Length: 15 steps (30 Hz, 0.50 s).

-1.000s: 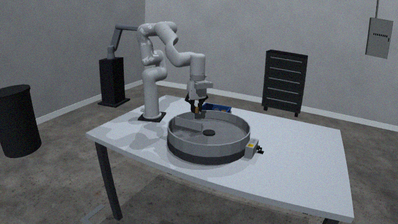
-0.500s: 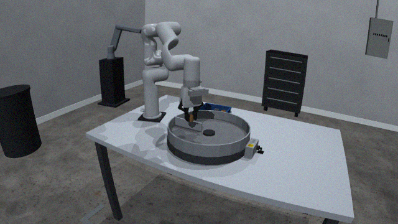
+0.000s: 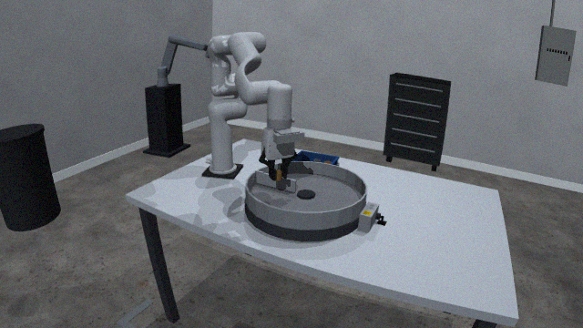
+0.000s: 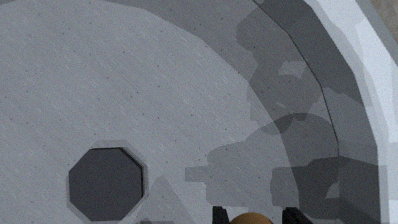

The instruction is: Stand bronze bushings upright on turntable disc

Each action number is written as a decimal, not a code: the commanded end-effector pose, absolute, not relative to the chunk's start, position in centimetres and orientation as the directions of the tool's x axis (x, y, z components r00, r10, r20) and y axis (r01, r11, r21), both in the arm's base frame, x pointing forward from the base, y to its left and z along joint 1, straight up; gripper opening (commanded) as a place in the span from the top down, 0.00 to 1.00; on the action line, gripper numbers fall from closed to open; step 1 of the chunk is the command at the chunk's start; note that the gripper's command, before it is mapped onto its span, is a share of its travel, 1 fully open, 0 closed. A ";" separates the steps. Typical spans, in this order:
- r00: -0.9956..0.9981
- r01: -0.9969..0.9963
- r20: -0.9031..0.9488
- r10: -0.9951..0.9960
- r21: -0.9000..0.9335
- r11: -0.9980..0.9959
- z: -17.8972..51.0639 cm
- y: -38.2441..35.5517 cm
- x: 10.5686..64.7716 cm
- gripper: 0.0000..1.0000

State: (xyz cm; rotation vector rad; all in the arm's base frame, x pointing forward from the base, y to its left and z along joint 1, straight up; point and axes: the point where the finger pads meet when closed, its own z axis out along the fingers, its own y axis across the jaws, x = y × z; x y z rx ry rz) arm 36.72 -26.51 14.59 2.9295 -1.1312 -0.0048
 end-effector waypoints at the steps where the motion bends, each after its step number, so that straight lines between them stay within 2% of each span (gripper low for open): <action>1: 0.740 -0.672 0.002 -0.672 0.002 -0.740 14.8 -26.6 36.8 1.00; 15: 0.740 -0.672 0.002 -0.672 0.002 -0.740 14.8 -26.8 36.8 1.00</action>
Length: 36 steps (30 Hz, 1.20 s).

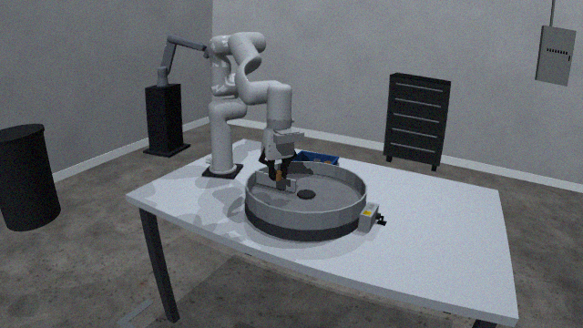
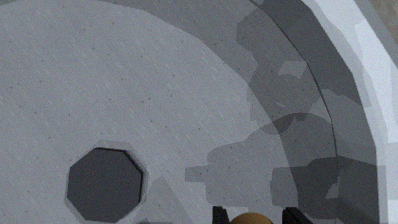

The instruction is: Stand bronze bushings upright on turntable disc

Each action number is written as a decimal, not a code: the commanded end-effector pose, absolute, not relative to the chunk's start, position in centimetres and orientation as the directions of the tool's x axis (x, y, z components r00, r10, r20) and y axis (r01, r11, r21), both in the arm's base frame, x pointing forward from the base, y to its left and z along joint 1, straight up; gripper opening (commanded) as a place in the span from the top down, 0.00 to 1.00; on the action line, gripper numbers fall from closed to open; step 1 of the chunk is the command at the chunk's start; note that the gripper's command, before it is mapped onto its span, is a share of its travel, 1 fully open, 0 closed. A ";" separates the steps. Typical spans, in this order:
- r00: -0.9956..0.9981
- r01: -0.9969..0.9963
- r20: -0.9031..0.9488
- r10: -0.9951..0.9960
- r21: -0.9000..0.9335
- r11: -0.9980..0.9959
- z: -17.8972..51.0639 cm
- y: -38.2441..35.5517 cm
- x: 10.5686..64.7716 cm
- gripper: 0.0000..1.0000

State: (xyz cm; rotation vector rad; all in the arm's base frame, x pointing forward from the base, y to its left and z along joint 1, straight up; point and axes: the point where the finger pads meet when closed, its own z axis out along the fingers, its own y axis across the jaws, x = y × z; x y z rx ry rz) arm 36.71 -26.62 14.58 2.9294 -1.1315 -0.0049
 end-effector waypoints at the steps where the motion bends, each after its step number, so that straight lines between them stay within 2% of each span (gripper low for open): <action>1: 0.740 -0.672 0.002 -0.672 0.002 -0.740 14.8 -26.8 36.8 1.00; 36: 0.740 -0.672 0.002 -0.672 0.002 -0.740 12.2 -26.8 36.8 1.00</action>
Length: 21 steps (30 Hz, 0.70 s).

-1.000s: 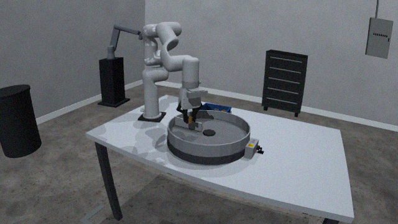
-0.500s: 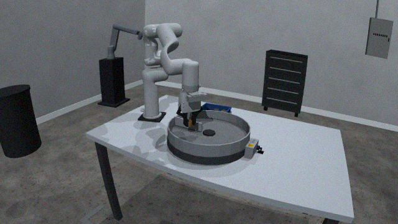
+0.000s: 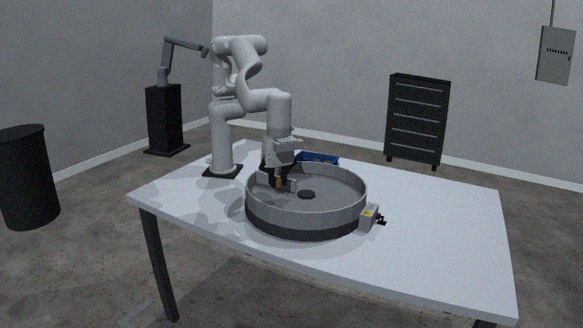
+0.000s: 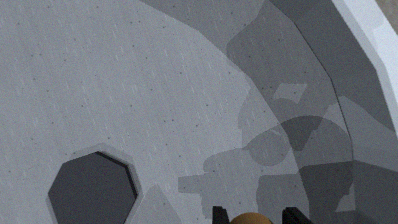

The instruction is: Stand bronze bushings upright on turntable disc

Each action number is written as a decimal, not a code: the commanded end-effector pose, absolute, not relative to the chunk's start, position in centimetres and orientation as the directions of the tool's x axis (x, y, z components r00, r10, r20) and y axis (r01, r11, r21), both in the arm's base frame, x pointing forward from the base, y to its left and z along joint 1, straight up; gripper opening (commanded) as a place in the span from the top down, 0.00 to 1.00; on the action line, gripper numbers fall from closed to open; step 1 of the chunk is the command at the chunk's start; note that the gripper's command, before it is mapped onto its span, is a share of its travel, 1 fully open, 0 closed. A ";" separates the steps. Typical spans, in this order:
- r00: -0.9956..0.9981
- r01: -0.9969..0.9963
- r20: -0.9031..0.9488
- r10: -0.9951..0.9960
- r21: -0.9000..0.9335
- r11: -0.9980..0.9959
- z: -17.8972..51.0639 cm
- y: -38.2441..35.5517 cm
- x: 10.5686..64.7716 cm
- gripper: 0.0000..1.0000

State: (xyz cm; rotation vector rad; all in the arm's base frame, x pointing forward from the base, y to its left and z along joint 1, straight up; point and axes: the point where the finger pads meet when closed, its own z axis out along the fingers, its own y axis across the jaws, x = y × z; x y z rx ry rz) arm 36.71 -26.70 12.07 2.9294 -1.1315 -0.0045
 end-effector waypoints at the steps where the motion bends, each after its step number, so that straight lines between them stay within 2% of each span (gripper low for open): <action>1: 0.740 -0.672 0.002 -0.672 0.002 -0.740 12.2 -26.8 36.8 1.00; 21: 0.740 -0.672 0.002 -0.672 0.002 -0.740 10.4 -26.8 36.8 1.00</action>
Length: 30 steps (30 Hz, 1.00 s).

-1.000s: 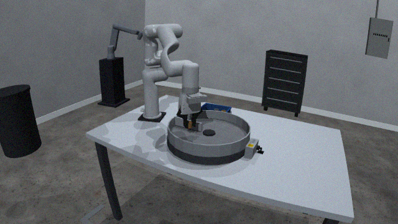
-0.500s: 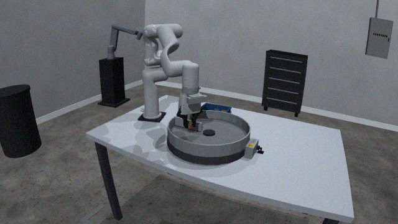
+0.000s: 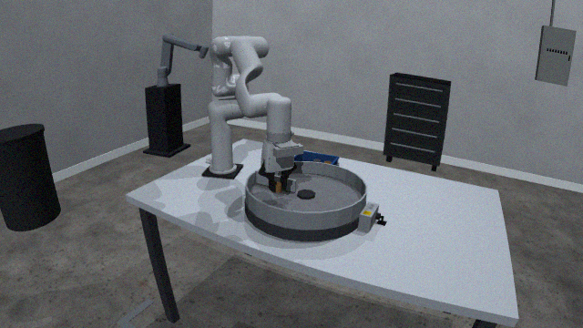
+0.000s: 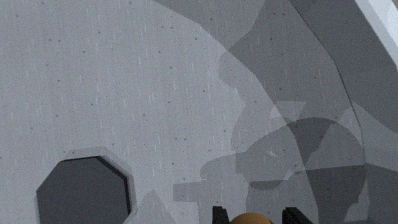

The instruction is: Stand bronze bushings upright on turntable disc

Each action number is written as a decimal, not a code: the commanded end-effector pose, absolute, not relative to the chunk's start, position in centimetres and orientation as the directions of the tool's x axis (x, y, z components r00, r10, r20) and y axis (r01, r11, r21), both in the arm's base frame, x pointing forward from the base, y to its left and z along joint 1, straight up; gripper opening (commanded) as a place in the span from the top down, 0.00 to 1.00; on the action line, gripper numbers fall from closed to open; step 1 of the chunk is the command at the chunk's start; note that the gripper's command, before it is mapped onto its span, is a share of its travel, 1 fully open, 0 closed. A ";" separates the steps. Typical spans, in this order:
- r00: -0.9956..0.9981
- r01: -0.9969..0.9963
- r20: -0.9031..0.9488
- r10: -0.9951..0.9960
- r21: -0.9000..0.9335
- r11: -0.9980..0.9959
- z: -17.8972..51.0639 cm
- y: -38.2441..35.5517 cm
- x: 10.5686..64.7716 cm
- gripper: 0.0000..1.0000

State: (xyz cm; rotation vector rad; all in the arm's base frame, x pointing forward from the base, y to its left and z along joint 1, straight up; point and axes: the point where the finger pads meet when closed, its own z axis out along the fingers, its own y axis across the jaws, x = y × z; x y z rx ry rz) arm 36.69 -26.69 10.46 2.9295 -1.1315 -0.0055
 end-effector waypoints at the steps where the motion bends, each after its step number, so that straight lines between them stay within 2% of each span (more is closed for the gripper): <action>1: 0.740 -0.672 0.002 -0.672 0.002 -0.740 10.4 -26.8 36.8 1.00; 30: 0.740 -0.672 0.002 -0.672 0.002 -0.740 7.6 -26.8 36.8 1.00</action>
